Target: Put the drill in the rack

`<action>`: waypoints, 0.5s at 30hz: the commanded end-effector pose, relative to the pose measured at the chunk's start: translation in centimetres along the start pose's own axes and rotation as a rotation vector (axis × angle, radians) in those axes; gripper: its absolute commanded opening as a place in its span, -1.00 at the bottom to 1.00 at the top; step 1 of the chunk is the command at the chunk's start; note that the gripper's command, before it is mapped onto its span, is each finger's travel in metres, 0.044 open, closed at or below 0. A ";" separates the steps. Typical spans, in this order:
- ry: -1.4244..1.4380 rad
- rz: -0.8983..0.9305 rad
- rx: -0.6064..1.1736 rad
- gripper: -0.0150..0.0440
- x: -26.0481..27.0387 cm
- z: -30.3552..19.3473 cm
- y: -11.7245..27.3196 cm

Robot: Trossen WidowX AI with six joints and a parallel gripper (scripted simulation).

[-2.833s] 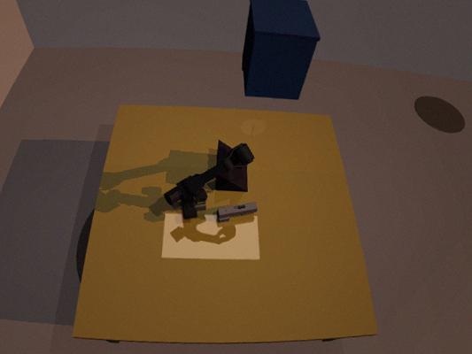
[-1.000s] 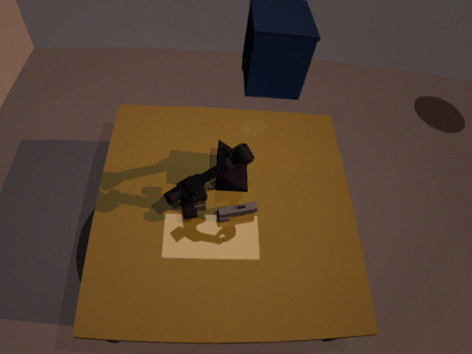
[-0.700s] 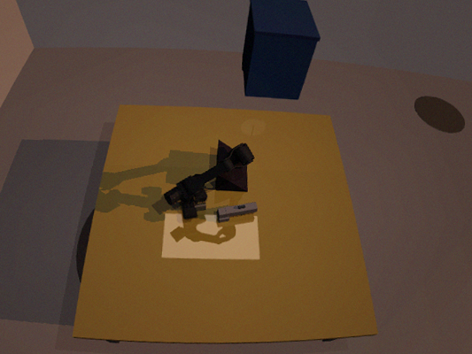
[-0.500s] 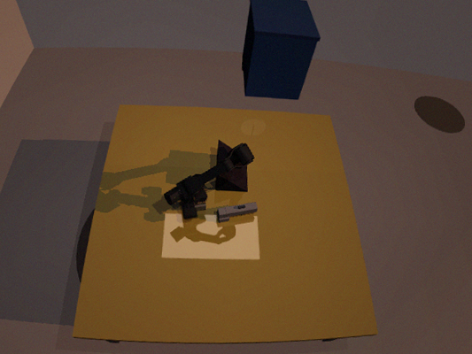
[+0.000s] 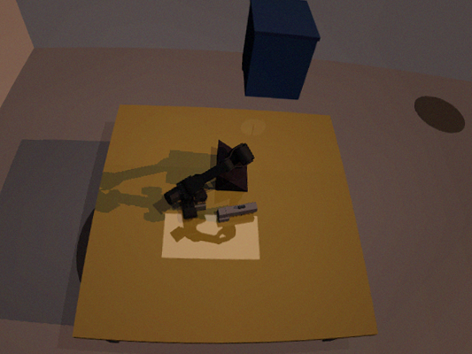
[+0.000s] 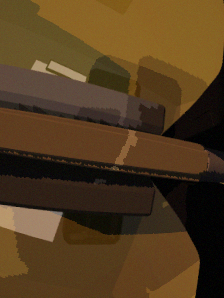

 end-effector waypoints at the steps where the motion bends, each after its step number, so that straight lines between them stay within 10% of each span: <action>1: -0.002 0.005 -0.019 -0.49 -0.1 0.6 -0.5; 7: -0.002 0.005 -0.019 -0.49 -0.1 0.6 -0.5; 15: 0.000 0.000 0.000 0.22 0.0 0.0 0.0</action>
Point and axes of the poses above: the point midway between the two fingers, 35 mm back from their tips, its own y axis back along the fingers, its own x axis across the jaws, z = x × y, the point moved 2 cm from there along y, back along the fingers, and after that the axes turned 10 degrees about y, right-handed, at the moved point
